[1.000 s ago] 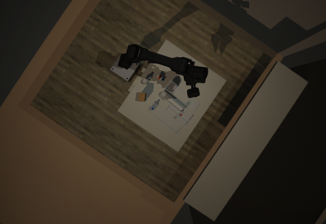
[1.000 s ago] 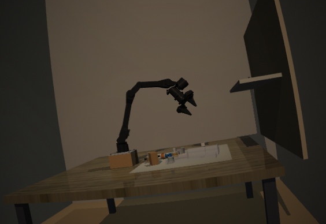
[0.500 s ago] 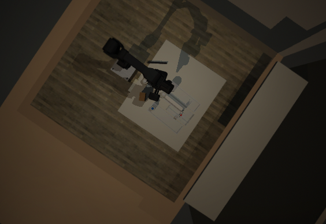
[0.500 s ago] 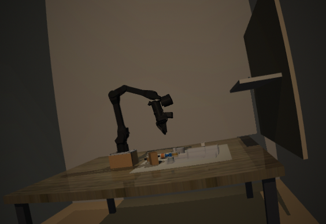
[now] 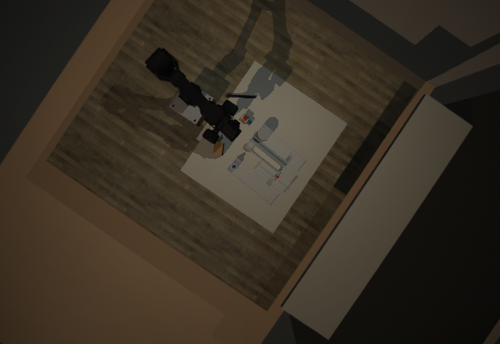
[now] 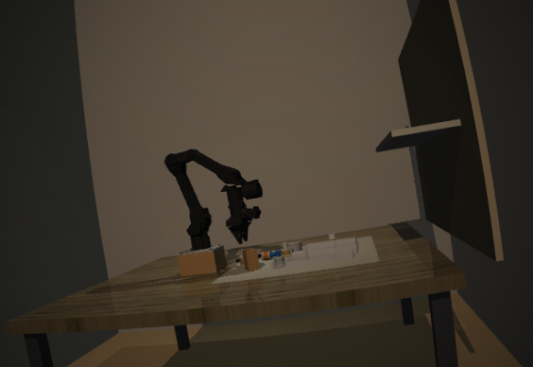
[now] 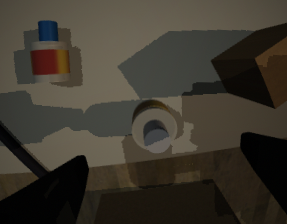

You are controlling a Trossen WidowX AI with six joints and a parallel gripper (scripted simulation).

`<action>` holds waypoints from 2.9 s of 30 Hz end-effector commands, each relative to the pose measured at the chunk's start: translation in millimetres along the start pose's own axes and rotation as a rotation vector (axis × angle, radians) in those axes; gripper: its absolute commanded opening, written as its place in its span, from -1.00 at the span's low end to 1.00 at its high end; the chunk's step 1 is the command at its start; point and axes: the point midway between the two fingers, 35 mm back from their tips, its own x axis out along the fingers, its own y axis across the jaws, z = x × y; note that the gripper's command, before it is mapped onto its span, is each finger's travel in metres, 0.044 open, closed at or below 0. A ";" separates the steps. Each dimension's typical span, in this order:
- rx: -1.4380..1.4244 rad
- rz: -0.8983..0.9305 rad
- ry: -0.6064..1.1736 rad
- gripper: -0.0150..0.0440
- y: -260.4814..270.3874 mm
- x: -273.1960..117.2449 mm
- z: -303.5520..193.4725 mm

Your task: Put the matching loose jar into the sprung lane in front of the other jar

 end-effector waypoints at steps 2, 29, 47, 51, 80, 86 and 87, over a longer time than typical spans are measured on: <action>0.008 0.009 0.021 1.00 1.1 17.8 -4.2; 0.008 0.010 0.021 1.00 1.9 60.9 -6.3; 0.008 0.010 0.021 0.02 1.9 64.6 -6.7; 0.008 0.010 0.021 -0.20 1.9 63.9 -6.4; 0.023 0.009 0.018 -0.49 -2.4 -35.6 23.4; 0.039 0.009 0.017 -0.49 -2.9 -27.6 46.0; 0.041 0.009 0.016 -0.49 -2.9 -26.0 49.8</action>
